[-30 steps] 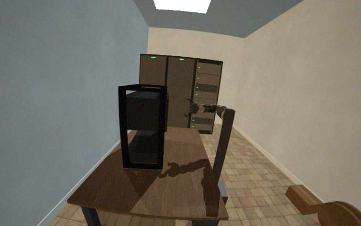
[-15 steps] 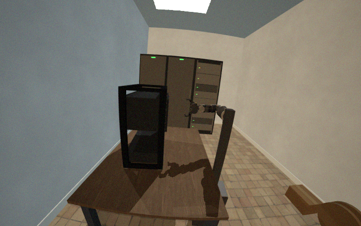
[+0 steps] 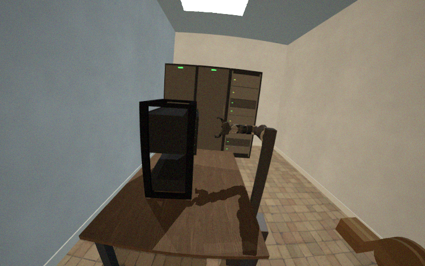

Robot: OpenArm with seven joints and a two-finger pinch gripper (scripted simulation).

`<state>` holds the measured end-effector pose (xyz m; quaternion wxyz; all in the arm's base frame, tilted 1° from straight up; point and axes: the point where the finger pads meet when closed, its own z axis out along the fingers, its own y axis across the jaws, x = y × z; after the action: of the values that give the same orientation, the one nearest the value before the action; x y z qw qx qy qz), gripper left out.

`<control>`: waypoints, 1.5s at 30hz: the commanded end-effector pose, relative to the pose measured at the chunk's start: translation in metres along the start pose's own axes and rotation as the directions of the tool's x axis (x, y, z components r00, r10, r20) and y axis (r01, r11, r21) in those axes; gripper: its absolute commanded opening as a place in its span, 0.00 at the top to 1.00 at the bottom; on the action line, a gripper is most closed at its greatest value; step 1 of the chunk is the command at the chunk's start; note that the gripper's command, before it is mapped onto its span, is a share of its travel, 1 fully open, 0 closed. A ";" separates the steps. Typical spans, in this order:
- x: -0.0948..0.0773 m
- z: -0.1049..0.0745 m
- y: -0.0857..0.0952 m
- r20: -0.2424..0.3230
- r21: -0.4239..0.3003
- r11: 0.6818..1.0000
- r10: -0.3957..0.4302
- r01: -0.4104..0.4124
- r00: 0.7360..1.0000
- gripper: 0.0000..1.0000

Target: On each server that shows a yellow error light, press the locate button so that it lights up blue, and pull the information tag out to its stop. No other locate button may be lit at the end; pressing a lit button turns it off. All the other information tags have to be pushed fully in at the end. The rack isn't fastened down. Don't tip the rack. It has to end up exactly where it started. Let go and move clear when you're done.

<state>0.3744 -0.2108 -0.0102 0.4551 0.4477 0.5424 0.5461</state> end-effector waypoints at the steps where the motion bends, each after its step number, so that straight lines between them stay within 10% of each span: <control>1: 0.000 0.004 -0.003 -0.010 0.009 1.000 -0.016 0.016 1.000 0.00; 23: -0.046 0.092 -0.057 -0.009 0.008 1.000 -0.015 0.015 1.000 0.00; 45: -0.050 0.101 -0.062 -0.010 0.009 1.000 -0.015 0.015 1.000 0.00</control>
<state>0.4827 -0.2423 -0.0730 0.4531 0.4463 0.5519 0.5394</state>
